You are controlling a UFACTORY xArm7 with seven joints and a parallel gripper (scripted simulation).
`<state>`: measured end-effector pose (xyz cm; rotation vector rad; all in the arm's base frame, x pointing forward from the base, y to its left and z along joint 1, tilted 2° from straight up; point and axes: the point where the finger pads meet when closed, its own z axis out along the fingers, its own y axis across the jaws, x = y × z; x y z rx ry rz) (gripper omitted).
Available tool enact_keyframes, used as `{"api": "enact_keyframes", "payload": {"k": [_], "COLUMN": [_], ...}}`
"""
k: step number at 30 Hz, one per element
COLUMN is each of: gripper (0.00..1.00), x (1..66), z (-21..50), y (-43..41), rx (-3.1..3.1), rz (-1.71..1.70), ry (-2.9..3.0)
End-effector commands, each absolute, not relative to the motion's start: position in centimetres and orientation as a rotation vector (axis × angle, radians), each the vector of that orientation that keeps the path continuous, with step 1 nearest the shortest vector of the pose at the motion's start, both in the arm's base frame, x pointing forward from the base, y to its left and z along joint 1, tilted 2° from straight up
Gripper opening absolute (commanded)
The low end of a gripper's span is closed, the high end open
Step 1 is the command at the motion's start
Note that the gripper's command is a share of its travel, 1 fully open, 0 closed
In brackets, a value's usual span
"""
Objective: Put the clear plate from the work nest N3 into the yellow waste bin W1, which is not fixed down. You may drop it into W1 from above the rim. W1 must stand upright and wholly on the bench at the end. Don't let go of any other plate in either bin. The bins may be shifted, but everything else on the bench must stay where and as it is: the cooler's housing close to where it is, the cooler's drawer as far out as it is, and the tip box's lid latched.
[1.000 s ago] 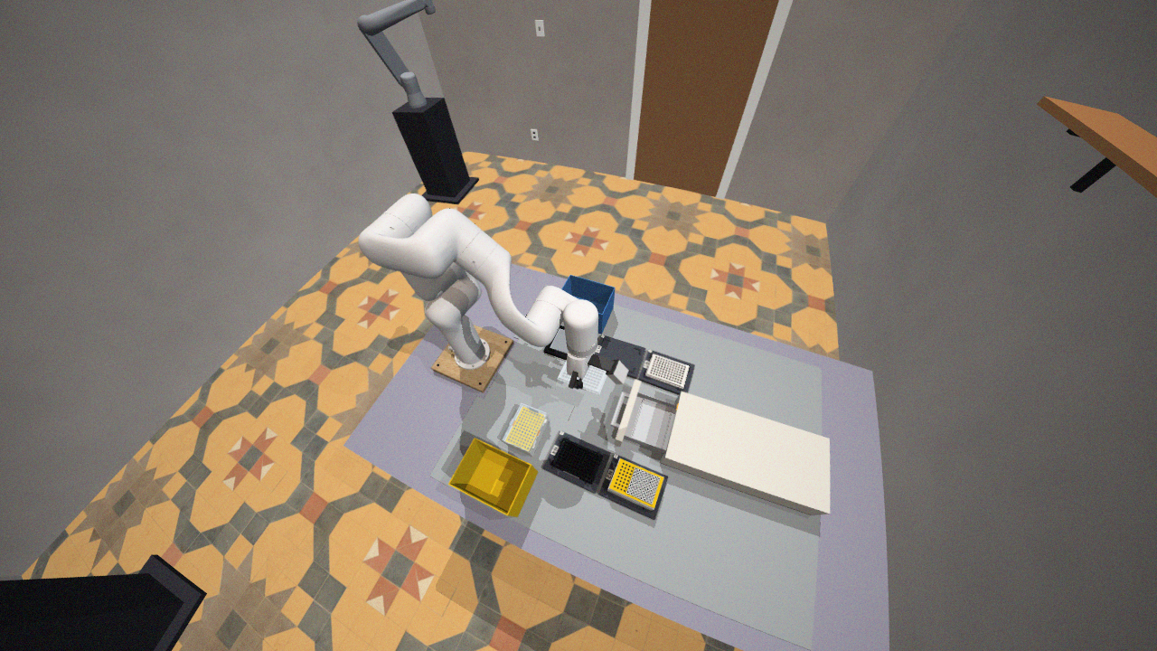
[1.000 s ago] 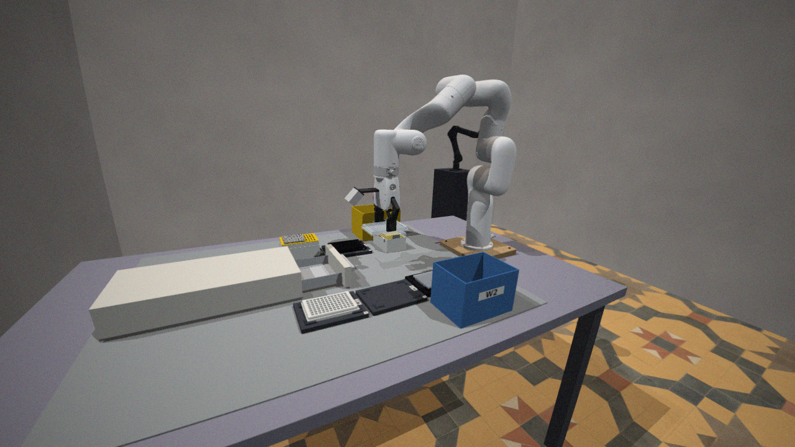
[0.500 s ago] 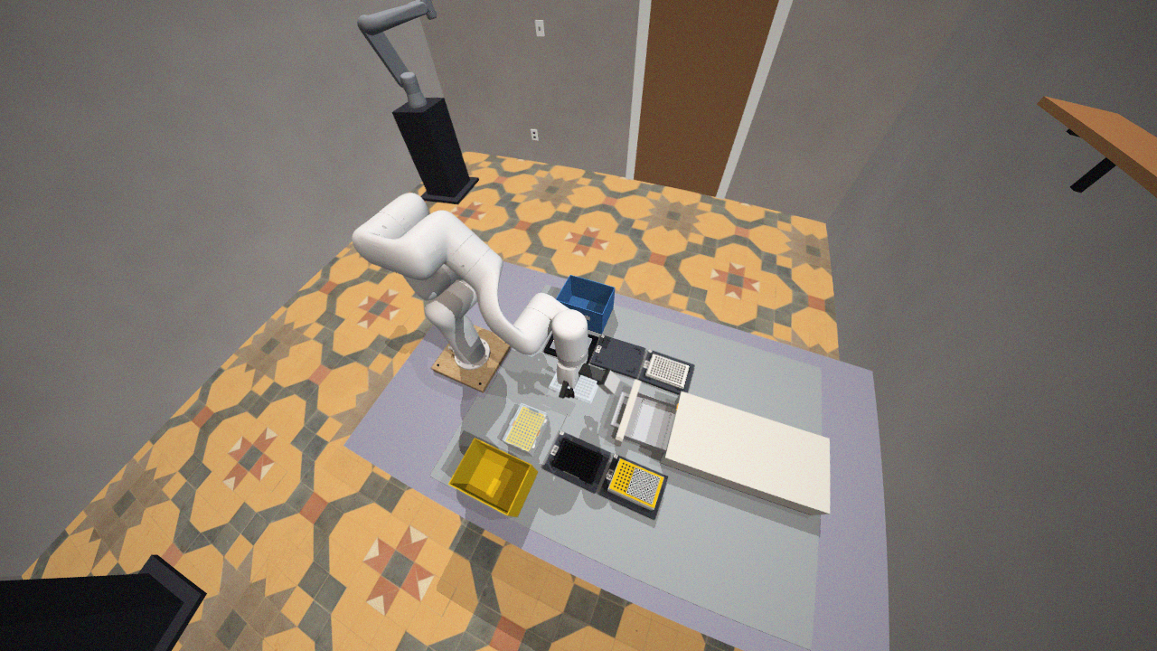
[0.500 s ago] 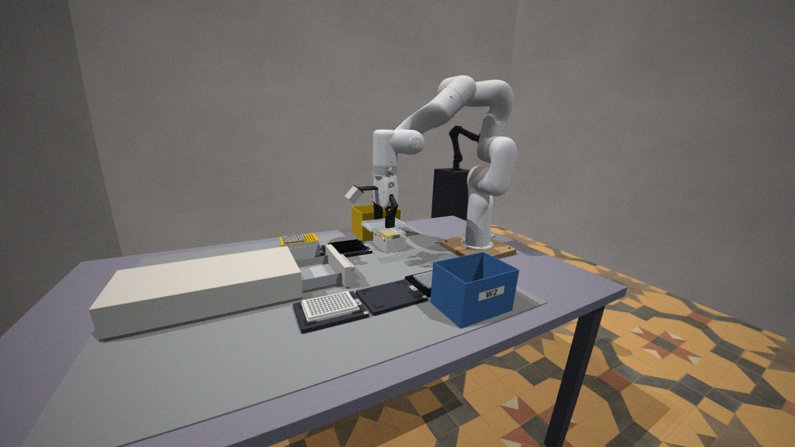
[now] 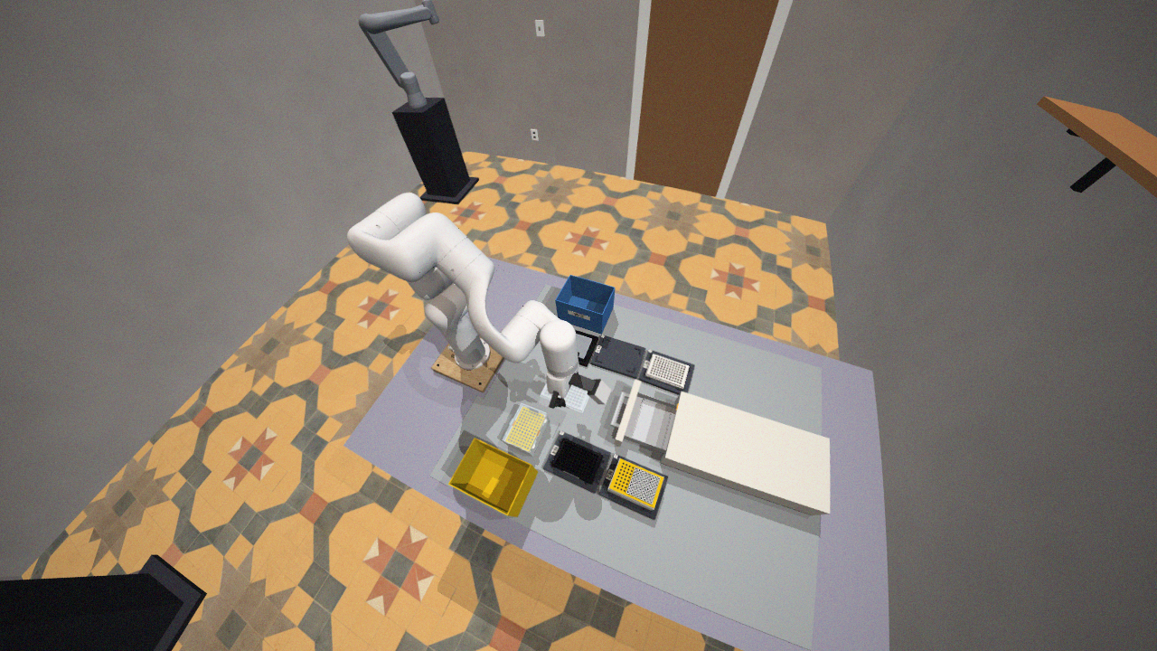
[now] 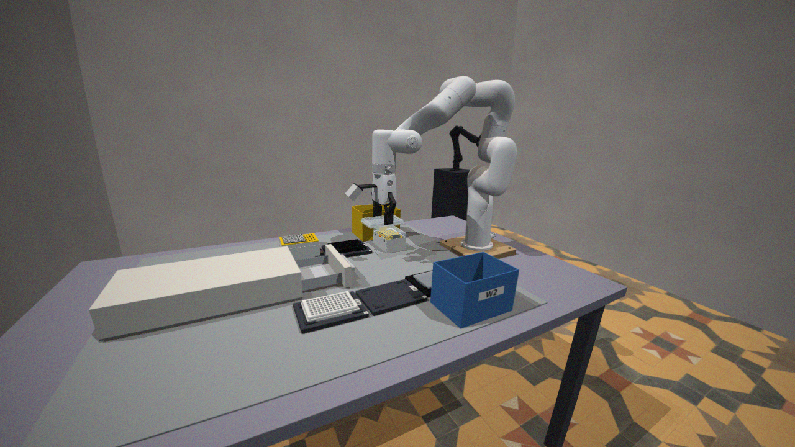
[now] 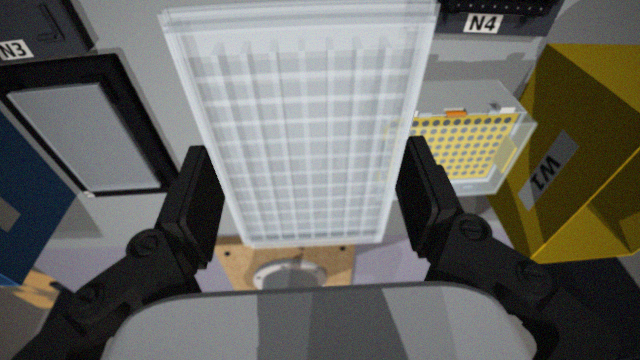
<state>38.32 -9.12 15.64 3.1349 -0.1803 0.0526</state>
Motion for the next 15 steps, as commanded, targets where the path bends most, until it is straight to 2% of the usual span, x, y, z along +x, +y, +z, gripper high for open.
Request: {"api": "enact_keyframes", "payload": {"k": [1,15], "gripper": [0.00,0.00], "x": [37.8,36.4], "z": [15.8,15.7], "y": [-10.4,-13.3], "rx": [3.134,3.134], "rz": [0.060,0.060], "ry": [-0.180,-0.180]}}
